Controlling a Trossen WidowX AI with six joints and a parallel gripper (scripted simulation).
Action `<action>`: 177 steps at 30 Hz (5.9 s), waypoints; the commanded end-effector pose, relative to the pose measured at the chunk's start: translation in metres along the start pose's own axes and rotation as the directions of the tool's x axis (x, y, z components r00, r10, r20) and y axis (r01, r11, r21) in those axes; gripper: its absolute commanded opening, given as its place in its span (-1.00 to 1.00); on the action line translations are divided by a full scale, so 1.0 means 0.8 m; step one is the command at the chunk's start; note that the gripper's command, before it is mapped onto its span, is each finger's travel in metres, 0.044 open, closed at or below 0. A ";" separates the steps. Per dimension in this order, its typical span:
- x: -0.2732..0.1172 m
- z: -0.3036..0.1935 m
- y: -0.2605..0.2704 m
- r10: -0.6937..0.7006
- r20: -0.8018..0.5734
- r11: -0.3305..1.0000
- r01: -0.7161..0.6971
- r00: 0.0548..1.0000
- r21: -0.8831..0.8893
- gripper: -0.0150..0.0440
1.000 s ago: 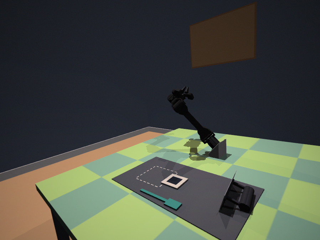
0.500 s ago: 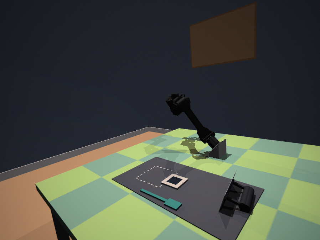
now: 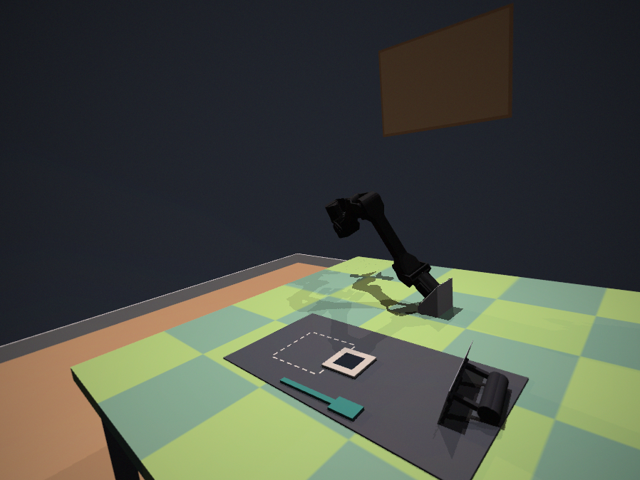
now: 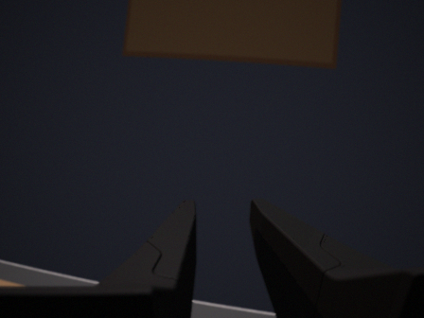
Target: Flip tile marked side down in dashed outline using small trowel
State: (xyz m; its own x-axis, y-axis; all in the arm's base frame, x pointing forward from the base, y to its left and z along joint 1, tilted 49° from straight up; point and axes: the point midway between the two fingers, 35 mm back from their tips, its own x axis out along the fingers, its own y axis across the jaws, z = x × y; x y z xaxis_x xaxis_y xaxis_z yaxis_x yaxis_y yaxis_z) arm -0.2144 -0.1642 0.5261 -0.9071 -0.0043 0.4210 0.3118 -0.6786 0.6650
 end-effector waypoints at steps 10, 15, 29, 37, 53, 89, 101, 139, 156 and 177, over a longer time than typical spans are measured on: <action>-0.046 -0.064 0.072 0.182 -0.215 0.980 -0.195 0.959 -0.039 -0.15; -0.070 -0.084 0.097 0.249 -0.288 0.962 -0.271 0.925 -0.039 -0.15; -0.158 -0.127 0.164 0.431 -0.467 0.871 -0.491 0.772 -0.008 -0.15; -0.215 -0.141 0.194 0.518 -0.542 0.798 -0.602 0.662 0.027 -0.15; -0.350 -0.147 0.239 0.662 -0.647 0.587 -0.799 0.378 0.132 -0.15; -0.631 -0.093 0.241 0.697 -0.657 -0.057 -0.935 -0.289 0.351 -0.15; -0.710 -0.044 0.217 0.669 -0.612 -0.214 -0.897 -0.423 0.386 -0.15; -1.020 0.069 -0.147 0.008 -0.640 -0.981 -0.132 -0.769 0.145 -0.15; -1.040 0.099 -0.351 -0.179 -0.740 -0.930 0.357 -0.649 -0.088 -0.15; -0.975 0.093 -0.575 -0.137 -0.889 -0.499 0.805 -0.438 -0.320 -0.15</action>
State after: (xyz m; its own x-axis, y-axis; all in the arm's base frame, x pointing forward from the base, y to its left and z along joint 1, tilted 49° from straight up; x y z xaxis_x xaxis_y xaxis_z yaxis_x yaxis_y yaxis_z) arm 0.3914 0.1924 -0.0477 0.1337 -0.5232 -0.8417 -0.9486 0.1782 -0.2615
